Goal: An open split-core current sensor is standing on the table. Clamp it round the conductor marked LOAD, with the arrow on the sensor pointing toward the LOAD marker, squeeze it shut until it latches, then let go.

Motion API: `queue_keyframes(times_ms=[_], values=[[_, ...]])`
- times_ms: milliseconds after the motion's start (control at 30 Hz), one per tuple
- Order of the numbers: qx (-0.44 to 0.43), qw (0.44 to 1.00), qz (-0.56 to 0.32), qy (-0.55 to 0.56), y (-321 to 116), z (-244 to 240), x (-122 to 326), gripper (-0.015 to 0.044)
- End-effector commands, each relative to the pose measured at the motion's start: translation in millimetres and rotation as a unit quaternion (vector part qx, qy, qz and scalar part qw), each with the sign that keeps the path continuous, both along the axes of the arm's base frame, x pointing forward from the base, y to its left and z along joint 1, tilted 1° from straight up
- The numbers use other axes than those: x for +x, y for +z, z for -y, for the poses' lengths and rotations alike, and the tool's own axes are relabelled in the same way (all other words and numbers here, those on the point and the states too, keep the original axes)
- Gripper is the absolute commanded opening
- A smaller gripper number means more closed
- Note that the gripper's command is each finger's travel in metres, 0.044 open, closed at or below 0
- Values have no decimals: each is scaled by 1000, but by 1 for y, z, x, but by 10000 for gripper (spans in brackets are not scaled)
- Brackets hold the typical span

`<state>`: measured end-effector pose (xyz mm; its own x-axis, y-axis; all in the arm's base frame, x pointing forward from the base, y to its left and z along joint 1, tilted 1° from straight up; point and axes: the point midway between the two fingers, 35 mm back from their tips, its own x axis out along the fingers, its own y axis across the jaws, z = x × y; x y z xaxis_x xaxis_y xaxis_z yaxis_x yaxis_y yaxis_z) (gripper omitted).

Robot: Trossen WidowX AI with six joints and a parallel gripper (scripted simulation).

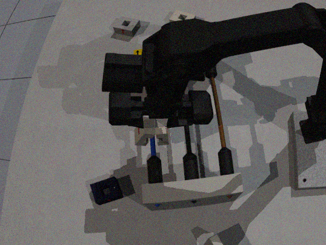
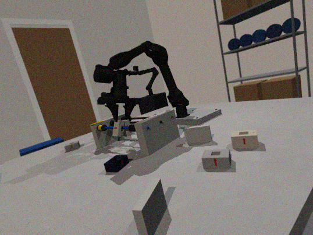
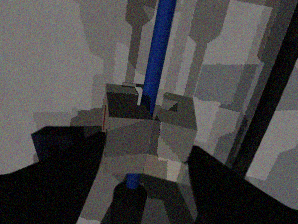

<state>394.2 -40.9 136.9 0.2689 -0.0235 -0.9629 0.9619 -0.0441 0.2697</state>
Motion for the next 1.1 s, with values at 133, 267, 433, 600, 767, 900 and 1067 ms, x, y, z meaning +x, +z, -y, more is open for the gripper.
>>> queue_keyframes(times_ms=[133, 267, 433, 600, 767, 900, 1067], values=[[0, 1000, 2, 0, 1, 0, 0, 0], [0, 1000, 2, 0, 1, 0, 0, 0], [0, 1000, 2, 0, 1, 0, 0, 0], [0, 1000, 2, 0, 1, 0, 0, 0], [1, 1000, -10, 0, 2, 0, 2, 0], [2, 1000, -28, -1, 2, 0, 6, 0], [4, 999, -53, -1, 2, 0, 9, 0]])
